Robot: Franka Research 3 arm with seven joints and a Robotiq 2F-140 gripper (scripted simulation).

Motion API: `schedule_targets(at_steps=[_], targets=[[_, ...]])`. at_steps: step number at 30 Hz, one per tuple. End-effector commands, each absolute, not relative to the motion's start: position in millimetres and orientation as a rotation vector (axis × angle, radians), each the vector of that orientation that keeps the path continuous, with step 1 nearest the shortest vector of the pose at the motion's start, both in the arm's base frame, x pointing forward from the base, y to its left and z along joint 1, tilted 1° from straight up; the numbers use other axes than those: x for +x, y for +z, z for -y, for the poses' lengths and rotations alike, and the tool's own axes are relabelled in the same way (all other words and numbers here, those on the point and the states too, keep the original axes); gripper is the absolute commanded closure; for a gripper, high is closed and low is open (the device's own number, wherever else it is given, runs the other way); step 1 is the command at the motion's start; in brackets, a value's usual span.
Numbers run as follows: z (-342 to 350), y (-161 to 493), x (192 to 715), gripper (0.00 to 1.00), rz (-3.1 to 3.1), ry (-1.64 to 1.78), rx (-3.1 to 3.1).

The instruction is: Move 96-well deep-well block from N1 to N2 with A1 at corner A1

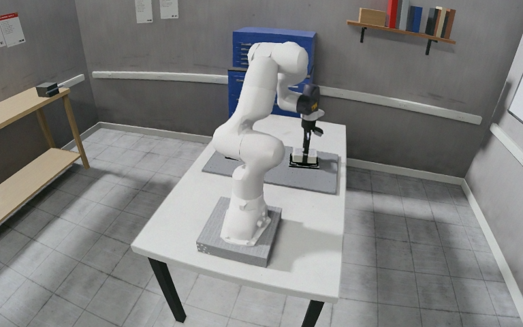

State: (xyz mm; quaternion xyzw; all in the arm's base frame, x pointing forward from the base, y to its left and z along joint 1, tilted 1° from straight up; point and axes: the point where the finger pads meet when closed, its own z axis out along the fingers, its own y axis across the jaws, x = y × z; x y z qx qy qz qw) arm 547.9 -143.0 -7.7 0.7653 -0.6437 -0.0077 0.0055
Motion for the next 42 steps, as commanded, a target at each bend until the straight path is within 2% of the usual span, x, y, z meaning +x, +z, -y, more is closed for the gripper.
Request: schedule_targets(at_steps=[1, 42], targets=[[143.4, -6.9, 549.6, 0.4, 2.014, -0.018, 2.401], [143.1, -13.1, 547.5, 0.4, 2.014, -0.018, 2.401]])
